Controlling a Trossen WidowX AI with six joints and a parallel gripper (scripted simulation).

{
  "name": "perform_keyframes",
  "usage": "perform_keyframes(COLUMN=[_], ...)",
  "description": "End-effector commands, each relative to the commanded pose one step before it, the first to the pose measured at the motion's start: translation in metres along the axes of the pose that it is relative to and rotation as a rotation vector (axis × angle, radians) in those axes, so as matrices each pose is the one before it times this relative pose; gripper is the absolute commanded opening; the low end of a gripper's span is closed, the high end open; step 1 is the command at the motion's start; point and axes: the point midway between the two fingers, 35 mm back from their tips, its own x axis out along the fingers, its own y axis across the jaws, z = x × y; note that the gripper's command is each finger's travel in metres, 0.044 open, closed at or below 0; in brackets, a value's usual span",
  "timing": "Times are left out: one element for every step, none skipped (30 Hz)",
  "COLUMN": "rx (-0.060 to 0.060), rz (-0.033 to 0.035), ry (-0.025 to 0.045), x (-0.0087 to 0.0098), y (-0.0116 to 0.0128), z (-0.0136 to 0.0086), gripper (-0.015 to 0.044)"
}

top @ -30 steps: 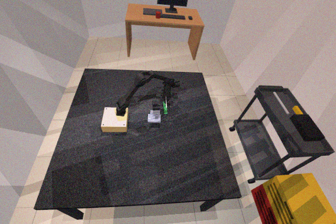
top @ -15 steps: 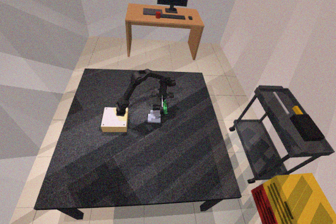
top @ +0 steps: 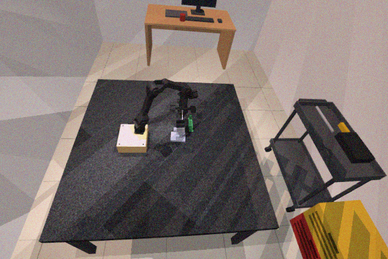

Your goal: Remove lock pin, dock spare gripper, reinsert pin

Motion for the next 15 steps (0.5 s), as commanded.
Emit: perform_keyframes(rx=[0.0045, 0.0004, 0.0004, 0.0005, 0.0006, 0.0006, 0.0006, 0.0006, 0.0005, 0.0003, 0.0009, 0.001, 0.0001, 0.0, 0.0], rz=[-0.0022, 0.00048, 0.00059, 0.0007, 0.00081, 0.00088, 0.00091, 0.00092, 0.00075, 0.00046, -0.00177, -0.00214, 0.00144, 0.00011, 0.00033], ry=[-0.00602, -0.00022, -0.00026, -0.0003, -0.00034, -0.00036, -0.00036, -0.00035, -0.00028, -0.00017, 0.00001, 0.00001, -0.00138, -0.00003, -0.00008], x=[0.00324, 0.00331, 0.00399, 0.00473, 0.00543, 0.00579, 0.00588, 0.00587, 0.00473, 0.00286, 0.00131, 0.00158, 0.00062, -0.00004, -0.00011], y=[0.00227, -0.00017, -0.00016, -0.00013, -0.00007, 0.00003, 0.00013, 0.00023, 0.00026, 0.00019, 0.00032, 0.0004, -0.00018, -0.00013, -0.0004], z=[0.00123, 0.00095, 0.00112, 0.00129, 0.00142, 0.00146, 0.00142, 0.00135, 0.00104, 0.00061, 0.0003, 0.00035, 0.00026, -0.00019, -0.00058], gripper=[0.0, 0.0, 0.0, 0.0, 0.0, 0.0, 0.0, 0.0, 0.0, 0.0, 0.0, 0.0, 0.0, 0.0, 0.0])
